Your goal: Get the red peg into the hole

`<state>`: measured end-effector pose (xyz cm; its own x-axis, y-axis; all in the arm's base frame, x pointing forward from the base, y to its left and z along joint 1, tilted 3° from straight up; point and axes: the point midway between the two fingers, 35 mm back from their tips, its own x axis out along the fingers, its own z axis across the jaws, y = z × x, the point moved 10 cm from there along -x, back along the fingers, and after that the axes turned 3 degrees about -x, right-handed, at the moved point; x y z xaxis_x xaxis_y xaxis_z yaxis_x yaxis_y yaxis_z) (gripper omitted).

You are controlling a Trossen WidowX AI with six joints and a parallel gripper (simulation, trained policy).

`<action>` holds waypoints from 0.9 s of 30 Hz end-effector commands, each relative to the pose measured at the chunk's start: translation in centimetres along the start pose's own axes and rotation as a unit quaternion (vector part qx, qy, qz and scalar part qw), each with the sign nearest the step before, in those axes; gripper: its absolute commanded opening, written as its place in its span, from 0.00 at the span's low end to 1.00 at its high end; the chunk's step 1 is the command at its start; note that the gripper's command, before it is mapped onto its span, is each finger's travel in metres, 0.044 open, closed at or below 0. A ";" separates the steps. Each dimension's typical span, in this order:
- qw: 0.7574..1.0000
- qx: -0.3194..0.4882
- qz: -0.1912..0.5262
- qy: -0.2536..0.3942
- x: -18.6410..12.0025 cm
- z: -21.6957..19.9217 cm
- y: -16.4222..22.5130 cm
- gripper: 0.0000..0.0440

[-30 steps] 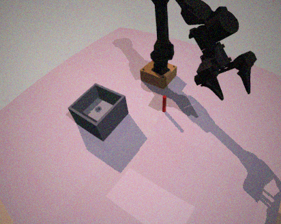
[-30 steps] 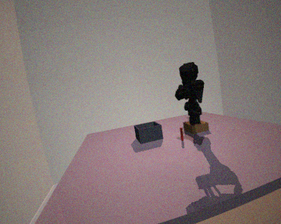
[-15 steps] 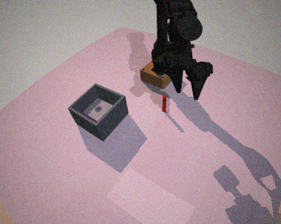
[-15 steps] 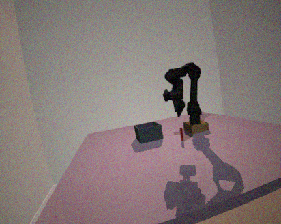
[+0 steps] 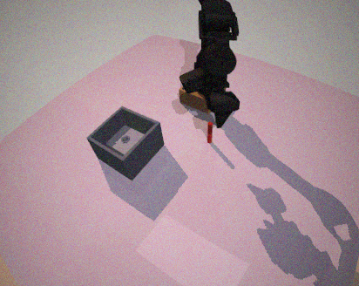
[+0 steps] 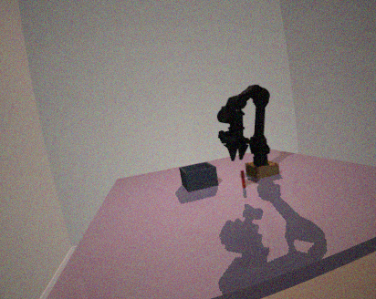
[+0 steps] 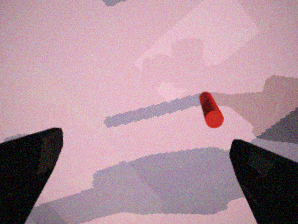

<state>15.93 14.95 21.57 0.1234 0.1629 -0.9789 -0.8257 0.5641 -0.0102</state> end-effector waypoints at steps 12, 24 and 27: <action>0.994 0.081 -0.009 0.077 6.4 -2.7 -0.1 1.00; 0.991 0.121 -0.018 0.058 10.7 -4.2 0.3 0.97; 0.989 0.133 -0.014 0.060 11.2 -4.5 0.4 0.83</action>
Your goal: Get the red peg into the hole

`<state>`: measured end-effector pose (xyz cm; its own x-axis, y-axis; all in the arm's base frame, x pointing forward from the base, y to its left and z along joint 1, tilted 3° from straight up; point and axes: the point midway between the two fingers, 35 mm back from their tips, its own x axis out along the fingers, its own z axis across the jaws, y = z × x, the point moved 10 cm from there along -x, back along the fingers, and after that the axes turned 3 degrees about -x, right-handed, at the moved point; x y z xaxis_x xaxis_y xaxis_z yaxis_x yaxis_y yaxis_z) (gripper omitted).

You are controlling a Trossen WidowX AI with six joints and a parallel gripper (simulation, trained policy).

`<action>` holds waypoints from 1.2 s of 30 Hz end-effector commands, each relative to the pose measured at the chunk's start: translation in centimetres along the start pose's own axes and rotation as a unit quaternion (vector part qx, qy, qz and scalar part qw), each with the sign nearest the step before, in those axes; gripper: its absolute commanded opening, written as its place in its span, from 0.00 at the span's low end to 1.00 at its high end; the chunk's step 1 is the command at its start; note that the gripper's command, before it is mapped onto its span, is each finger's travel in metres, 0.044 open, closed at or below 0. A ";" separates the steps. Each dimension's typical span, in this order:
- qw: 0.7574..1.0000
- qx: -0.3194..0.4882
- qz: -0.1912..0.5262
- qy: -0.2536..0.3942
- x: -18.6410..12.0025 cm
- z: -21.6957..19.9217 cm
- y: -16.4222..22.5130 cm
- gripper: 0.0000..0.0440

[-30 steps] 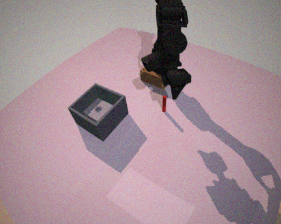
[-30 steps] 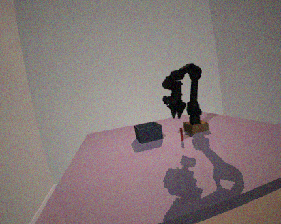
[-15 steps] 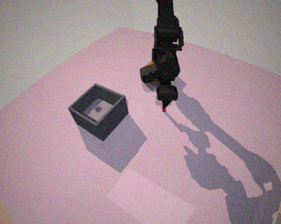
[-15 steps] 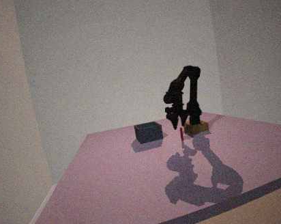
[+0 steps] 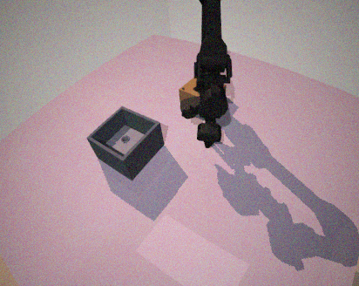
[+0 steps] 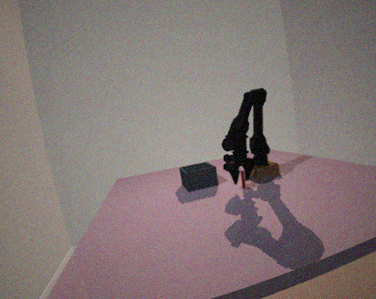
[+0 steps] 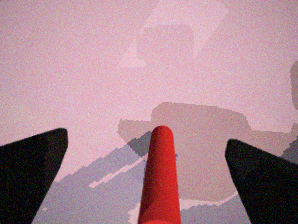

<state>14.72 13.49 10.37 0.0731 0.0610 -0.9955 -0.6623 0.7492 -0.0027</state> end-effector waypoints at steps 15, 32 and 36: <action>0.998 0.028 0.046 0.020 0.7 -0.1 -0.7 0.00; 0.998 -0.037 -0.041 -0.031 -5.4 2.7 -3.1 0.00; 0.997 -0.040 -0.060 -0.039 -7.1 3.3 -4.1 0.00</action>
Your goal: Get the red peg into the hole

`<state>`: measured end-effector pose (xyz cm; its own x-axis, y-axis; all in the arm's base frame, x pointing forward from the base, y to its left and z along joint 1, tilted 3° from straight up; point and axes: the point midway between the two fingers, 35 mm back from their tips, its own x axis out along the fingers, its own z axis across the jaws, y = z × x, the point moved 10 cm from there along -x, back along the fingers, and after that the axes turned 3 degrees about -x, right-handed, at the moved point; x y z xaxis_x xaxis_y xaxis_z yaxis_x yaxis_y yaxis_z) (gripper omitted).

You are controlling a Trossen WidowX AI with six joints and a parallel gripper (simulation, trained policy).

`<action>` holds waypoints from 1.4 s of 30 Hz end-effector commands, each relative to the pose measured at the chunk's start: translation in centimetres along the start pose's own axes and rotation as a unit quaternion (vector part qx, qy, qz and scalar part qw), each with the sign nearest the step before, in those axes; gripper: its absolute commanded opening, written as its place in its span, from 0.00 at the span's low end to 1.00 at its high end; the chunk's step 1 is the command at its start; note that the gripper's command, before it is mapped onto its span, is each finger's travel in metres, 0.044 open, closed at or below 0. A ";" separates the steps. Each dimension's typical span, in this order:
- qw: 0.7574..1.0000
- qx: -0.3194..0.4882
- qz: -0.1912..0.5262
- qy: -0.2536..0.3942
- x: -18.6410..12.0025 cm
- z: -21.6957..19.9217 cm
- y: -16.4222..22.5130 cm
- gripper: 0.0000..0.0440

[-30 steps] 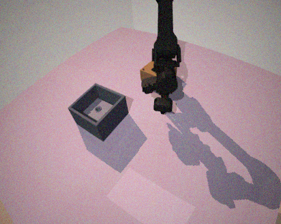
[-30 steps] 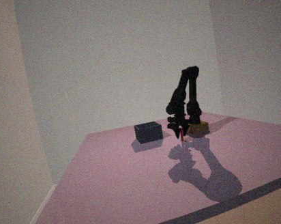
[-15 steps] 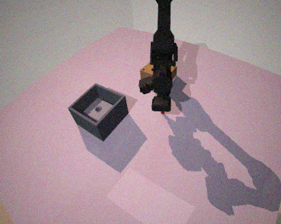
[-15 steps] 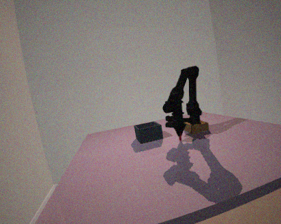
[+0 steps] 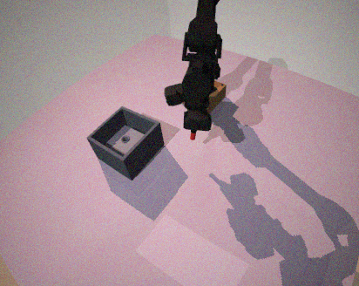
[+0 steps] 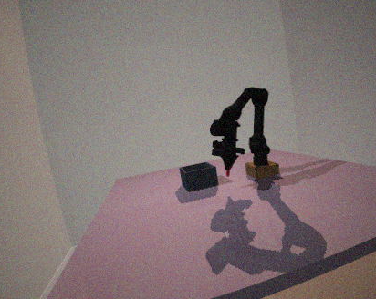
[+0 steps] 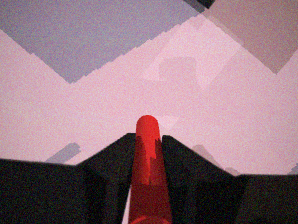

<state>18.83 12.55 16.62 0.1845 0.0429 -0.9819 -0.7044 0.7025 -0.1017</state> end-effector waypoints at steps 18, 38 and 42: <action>0.997 0.037 -0.072 -0.002 -3.6 1.0 -8.1 0.00; 0.991 0.098 -0.089 0.014 -1.9 -0.4 -15.2 0.01; 0.991 0.107 -0.083 0.016 -1.2 -0.6 -16.2 0.02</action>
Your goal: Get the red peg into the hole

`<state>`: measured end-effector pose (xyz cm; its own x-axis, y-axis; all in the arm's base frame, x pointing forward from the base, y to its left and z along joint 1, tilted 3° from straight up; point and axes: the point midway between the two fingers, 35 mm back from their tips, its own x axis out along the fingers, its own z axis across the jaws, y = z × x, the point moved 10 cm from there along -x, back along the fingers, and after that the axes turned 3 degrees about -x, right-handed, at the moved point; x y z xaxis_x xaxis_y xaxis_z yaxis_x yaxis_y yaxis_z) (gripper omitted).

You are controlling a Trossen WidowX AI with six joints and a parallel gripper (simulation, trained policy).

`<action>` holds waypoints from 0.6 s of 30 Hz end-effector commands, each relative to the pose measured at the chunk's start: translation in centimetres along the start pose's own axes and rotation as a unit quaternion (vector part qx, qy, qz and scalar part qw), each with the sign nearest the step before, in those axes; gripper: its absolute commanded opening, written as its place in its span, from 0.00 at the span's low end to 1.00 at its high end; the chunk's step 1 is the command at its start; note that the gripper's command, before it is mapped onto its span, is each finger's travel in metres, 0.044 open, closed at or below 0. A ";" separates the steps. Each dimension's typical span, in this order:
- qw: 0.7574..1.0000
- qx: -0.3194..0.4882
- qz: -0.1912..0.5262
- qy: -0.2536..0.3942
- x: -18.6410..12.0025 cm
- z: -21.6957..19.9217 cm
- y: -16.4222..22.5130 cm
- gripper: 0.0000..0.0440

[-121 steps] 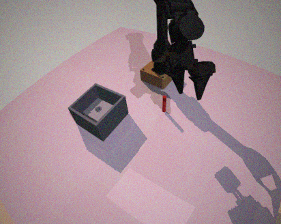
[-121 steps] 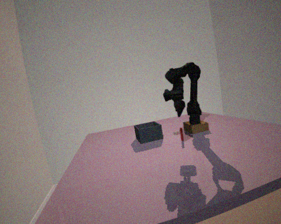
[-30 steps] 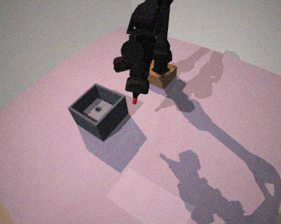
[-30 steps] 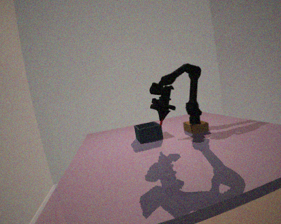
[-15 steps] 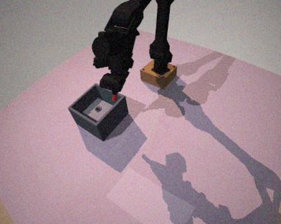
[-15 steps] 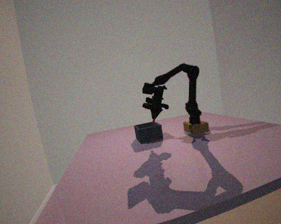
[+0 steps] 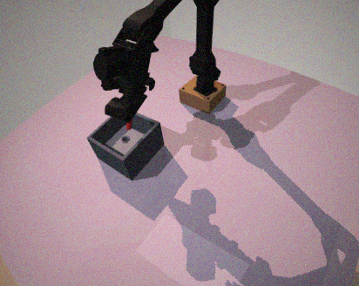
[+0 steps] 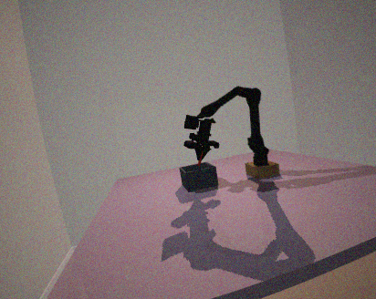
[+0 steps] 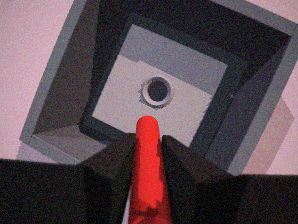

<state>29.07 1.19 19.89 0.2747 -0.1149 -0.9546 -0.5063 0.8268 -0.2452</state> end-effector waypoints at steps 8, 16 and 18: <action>1.000 0.012 0.025 0.014 2.8 0.1 -1.8 0.03; 0.999 0.003 0.040 0.033 5.6 0.2 -2.2 0.21; 0.998 -0.003 0.042 0.039 6.1 0.2 -2.4 0.32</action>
<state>31.76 -1.13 15.46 0.1848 -0.0920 -0.9785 -0.5173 0.8374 -0.1765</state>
